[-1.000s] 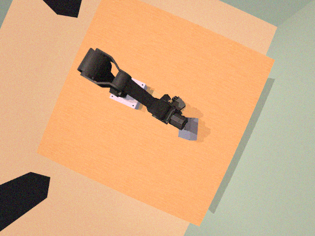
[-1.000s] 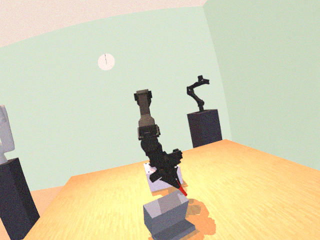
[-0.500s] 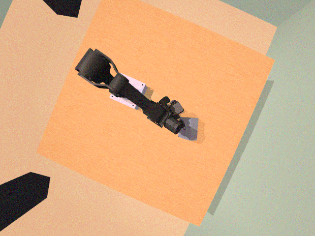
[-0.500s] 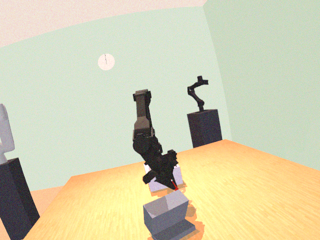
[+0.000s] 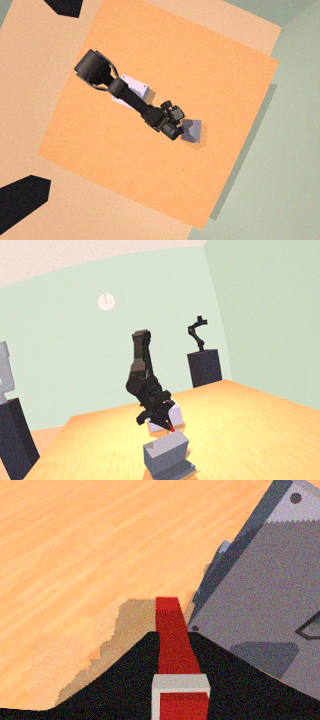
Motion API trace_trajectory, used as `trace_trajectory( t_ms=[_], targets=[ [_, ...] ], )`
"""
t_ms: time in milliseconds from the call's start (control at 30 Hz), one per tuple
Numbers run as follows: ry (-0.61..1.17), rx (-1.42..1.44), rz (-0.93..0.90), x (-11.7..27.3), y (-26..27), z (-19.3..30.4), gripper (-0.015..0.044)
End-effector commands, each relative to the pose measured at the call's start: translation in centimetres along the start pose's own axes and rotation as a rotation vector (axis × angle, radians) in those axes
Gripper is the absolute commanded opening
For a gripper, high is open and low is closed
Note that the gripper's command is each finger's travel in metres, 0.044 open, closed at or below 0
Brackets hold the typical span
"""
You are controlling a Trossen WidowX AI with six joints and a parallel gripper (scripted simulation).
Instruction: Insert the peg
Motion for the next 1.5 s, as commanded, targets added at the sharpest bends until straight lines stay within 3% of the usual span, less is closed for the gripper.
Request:
trace_trajectory(
  t_ms=[0,1467],
  targets=[
    [-0.017,-0.026,0.017,0.3,-0.2,0.3,0.0000],
    [-0.159,-0.243,0.204,3.5,-1.5,4.0,0.0000]
  ],
)
Point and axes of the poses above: the point midway between the two fingers, 35 mm back from their tips, its own x axis back along the fingers, its own y axis across the jaws, z = x × y, the point moved 1 cm from there along x, back along the fingers, and after that the axes turned 15 degrees about x, right-handed, at the moved point
